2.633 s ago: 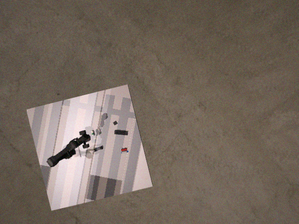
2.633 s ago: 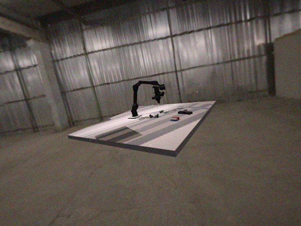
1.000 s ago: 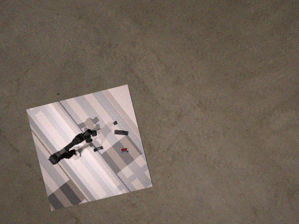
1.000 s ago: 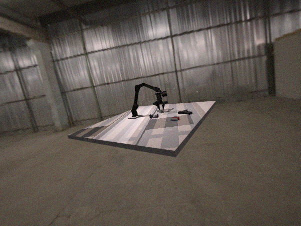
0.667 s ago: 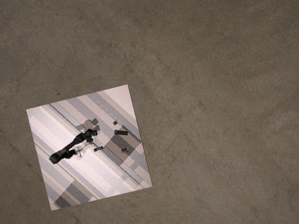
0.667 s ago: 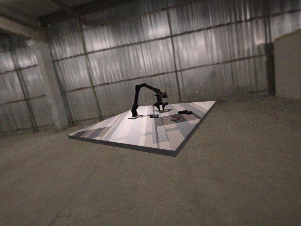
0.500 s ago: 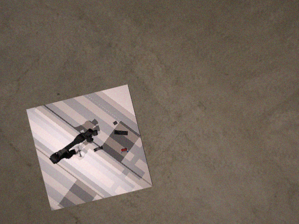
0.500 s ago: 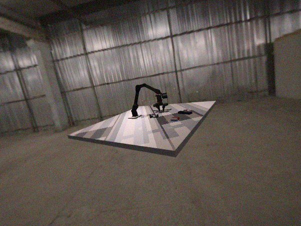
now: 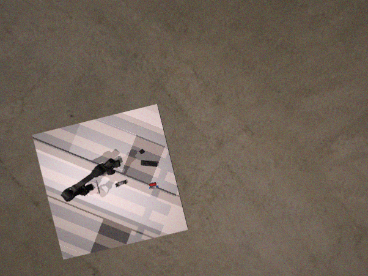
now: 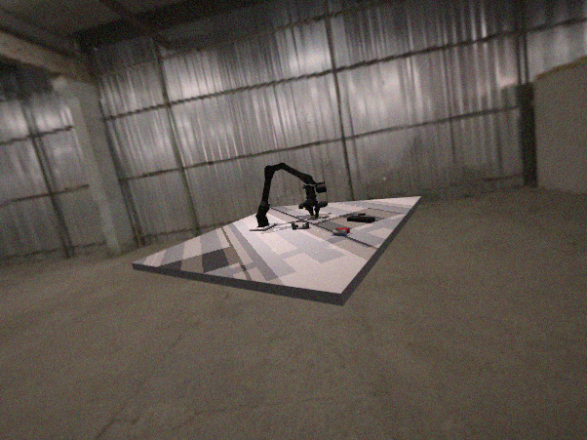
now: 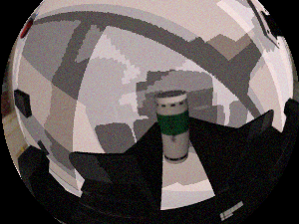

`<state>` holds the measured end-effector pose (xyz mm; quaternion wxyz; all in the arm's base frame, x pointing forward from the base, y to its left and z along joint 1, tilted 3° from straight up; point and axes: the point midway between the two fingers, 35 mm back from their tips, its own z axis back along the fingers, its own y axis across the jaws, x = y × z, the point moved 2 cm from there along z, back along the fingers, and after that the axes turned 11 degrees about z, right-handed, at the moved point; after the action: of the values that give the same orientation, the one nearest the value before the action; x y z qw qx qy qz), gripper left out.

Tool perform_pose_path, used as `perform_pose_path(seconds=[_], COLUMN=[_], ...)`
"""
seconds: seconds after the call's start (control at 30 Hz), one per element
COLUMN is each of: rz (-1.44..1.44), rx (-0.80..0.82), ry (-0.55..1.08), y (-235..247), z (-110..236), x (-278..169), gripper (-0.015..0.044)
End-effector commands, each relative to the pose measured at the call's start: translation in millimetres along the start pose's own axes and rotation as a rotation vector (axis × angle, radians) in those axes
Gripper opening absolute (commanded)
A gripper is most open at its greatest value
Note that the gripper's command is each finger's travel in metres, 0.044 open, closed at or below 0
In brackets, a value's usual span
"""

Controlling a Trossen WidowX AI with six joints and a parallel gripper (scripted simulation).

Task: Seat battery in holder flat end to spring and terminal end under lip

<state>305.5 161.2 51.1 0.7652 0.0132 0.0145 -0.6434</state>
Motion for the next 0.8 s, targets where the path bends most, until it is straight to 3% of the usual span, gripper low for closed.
perform_pose_path(seconds=[0.0, 0.2, 0.37, 0.77], rz=[-0.006, -0.006, 0.018, 0.437], rx=[-0.001, -0.001, 0.0, 0.004], ry=[0.005, 0.005, 0.005, -0.002], y=[0.4, 0.3, 0.8, 7.8], z=[4.7, 48.3, 50.0, 57.1], x=[-0.9, -0.6, 2.6, 59.8], gripper=[0.0088, 0.0088, 0.0088, 0.0088])
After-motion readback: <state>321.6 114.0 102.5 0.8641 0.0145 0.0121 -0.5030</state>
